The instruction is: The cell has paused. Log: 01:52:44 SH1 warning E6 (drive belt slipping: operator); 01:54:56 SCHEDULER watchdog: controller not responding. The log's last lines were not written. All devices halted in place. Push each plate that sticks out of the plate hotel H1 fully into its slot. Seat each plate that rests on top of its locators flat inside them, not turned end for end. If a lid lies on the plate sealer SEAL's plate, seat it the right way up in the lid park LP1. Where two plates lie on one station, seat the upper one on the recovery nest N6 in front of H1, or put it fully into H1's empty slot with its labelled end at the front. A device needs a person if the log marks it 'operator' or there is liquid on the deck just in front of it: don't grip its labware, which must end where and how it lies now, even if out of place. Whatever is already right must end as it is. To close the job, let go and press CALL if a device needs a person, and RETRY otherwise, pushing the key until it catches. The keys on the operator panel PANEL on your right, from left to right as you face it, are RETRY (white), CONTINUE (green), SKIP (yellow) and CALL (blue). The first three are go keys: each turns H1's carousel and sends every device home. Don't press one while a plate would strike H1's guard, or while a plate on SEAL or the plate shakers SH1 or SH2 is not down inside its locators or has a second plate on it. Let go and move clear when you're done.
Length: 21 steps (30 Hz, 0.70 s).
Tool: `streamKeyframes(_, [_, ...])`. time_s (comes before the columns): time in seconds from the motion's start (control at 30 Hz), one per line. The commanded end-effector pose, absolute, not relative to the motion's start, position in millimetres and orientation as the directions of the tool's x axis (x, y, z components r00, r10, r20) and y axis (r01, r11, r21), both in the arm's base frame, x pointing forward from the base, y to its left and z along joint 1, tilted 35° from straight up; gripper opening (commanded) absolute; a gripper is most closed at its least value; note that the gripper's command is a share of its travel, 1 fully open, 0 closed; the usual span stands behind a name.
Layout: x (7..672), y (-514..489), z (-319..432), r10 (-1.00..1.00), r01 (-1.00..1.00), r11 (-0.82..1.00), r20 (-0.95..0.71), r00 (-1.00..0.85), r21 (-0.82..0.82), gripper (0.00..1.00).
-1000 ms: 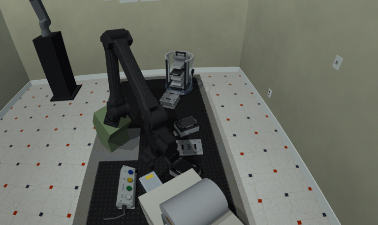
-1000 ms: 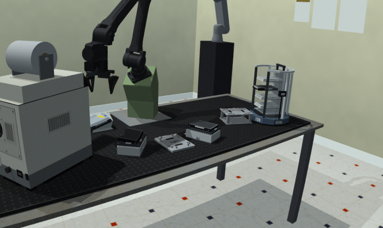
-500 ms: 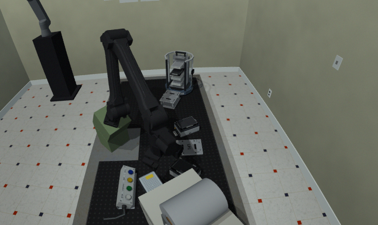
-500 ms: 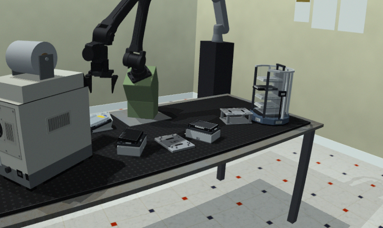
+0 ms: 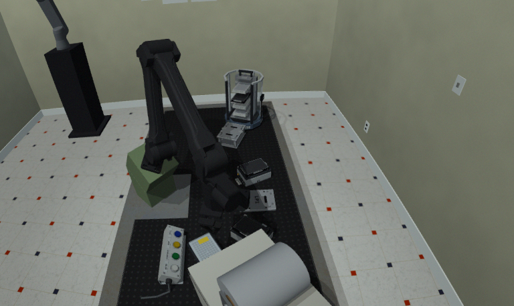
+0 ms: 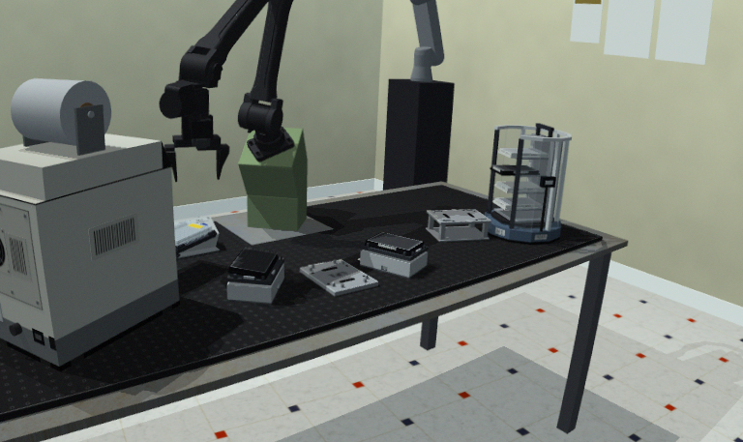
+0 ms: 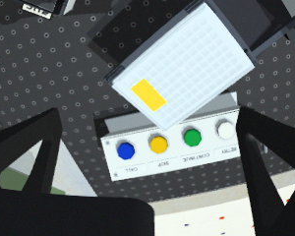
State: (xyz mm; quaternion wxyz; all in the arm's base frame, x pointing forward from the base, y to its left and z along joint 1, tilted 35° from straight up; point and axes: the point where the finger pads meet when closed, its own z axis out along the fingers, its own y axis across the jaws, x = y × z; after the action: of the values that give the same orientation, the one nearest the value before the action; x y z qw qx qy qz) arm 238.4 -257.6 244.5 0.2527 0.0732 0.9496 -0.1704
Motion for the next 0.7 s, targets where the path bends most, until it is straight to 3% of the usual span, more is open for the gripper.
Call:
streamKeyframes(0.0, [245.0,-266.1,258.4,-0.081,0.108,0.926,-0.471,-0.878,-0.361,1.00])
streamKeyframes(0.67, [245.0,-266.0,258.3,-0.452,-0.260,0.813,-0.283,-0.846,-0.521,1.00])
